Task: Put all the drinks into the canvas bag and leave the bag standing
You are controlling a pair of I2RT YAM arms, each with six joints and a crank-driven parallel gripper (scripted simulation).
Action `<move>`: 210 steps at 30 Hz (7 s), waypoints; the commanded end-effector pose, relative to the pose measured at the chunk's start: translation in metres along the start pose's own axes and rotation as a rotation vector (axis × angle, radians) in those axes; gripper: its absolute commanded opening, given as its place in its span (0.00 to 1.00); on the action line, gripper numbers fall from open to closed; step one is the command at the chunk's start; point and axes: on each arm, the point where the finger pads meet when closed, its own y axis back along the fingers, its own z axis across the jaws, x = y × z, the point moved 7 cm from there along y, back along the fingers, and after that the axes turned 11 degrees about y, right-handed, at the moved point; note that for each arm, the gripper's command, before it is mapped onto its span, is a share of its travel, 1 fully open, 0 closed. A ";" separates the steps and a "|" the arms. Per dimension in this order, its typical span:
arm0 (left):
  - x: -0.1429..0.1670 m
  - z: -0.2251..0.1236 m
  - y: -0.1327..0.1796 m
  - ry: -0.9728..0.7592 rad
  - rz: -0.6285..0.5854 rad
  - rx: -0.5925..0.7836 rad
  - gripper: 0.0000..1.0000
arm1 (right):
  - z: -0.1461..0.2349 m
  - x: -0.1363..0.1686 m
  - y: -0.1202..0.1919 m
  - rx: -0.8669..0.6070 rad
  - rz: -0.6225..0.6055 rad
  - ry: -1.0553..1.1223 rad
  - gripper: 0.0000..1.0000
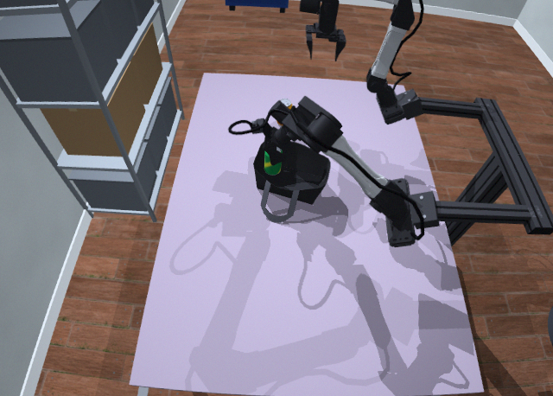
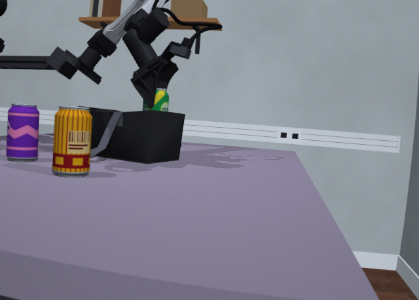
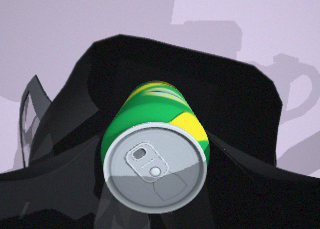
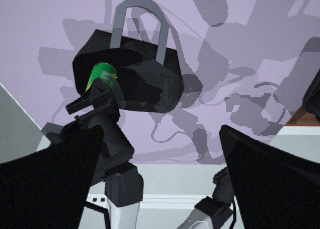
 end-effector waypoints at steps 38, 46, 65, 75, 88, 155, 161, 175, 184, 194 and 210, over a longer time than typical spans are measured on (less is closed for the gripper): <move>-0.018 -0.015 -0.015 0.077 -0.080 0.042 0.74 | 0.000 -0.001 0.005 -0.034 -0.015 0.002 1.00; 0.004 -0.004 -0.035 0.049 -0.052 0.009 0.74 | 0.000 -0.001 0.005 -0.034 -0.015 0.002 1.00; 0.020 -0.003 -0.046 0.035 -0.042 0.010 0.74 | 0.000 -0.001 0.005 -0.034 -0.015 0.002 1.00; 0.010 -0.004 -0.045 0.053 -0.060 0.013 0.74 | 0.000 -0.001 0.005 -0.034 -0.015 0.002 1.00; 0.001 -0.011 -0.039 0.070 -0.078 0.041 0.89 | 0.000 -0.001 0.005 -0.034 -0.015 0.002 1.00; -0.048 -0.013 0.044 0.058 -0.045 0.016 0.91 | 0.000 -0.001 0.005 -0.034 -0.015 0.002 1.00; -0.054 -0.013 0.053 0.055 -0.043 0.015 0.91 | 0.000 -0.001 0.005 -0.034 -0.015 0.002 1.00; -0.071 -0.012 0.068 0.067 -0.045 0.003 0.91 | 0.000 -0.001 0.005 -0.034 -0.015 0.002 1.00; -0.052 -0.012 0.065 0.051 -0.035 0.008 0.91 | 0.000 -0.001 0.005 -0.034 -0.015 0.002 1.00; -0.054 -0.015 0.063 0.039 -0.029 0.004 0.91 | 0.000 -0.001 0.005 -0.034 -0.015 0.002 1.00; -0.059 -0.016 0.064 0.045 -0.034 0.010 0.89 | 0.002 -0.004 0.005 -0.008 -0.017 -0.021 1.00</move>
